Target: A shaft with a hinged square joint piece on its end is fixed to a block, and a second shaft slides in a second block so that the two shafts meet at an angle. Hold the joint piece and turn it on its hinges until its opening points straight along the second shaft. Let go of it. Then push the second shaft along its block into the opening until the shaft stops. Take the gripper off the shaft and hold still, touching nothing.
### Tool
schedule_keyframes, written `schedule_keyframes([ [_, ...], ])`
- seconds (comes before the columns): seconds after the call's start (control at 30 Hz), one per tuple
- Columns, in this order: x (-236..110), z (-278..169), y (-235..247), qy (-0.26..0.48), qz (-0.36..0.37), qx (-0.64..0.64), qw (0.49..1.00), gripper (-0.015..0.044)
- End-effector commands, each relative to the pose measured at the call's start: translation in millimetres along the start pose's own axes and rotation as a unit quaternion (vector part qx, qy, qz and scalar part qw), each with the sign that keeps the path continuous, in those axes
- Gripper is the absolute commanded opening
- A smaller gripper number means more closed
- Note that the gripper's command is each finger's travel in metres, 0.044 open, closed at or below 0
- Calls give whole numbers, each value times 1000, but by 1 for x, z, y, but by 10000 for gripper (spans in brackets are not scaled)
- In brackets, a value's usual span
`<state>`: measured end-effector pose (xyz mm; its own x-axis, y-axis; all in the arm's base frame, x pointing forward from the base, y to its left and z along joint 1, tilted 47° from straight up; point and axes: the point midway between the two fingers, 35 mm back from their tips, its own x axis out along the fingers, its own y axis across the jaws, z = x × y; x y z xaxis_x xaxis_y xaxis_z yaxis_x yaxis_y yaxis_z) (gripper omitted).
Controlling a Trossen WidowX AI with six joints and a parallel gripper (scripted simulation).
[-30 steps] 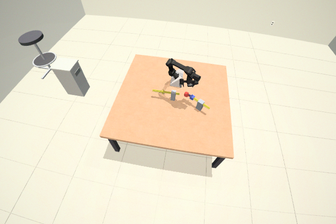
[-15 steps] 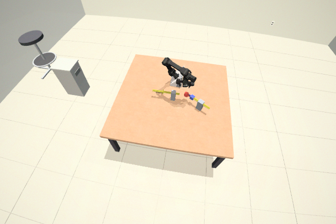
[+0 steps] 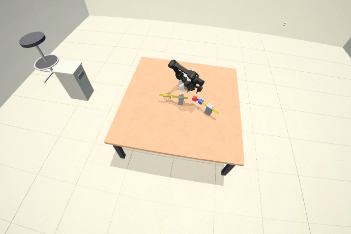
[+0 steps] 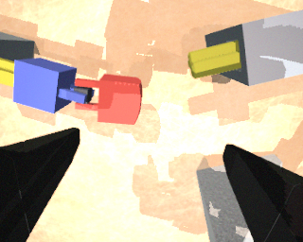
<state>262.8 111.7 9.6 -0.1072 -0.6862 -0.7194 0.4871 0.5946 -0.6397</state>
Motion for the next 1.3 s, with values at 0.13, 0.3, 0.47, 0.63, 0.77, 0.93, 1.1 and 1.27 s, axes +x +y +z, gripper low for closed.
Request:
schedule_keyframes([
  [0.13, 3, 1, -2, 0, 10, 124, 992, 440],
  [0.3, 5, 1, -2, 2, 16, 202, 979, 440],
  [0.47, 7, 1, -3, 5, 22, 279, 960, 440],
  [0.63, 8, 1, -3, 8, 27, 354, 935, 440],
  [0.77, 10, 1, -4, 12, 32, 413, 910, 440],
  [0.93, 12, 1, -5, 17, 36, 484, 874, 440],
  [1.1, 13, 1, -5, 23, 40, 552, 833, 440],
  [1.27, 15, 1, -6, 30, 44, 616, 786, 440],
])
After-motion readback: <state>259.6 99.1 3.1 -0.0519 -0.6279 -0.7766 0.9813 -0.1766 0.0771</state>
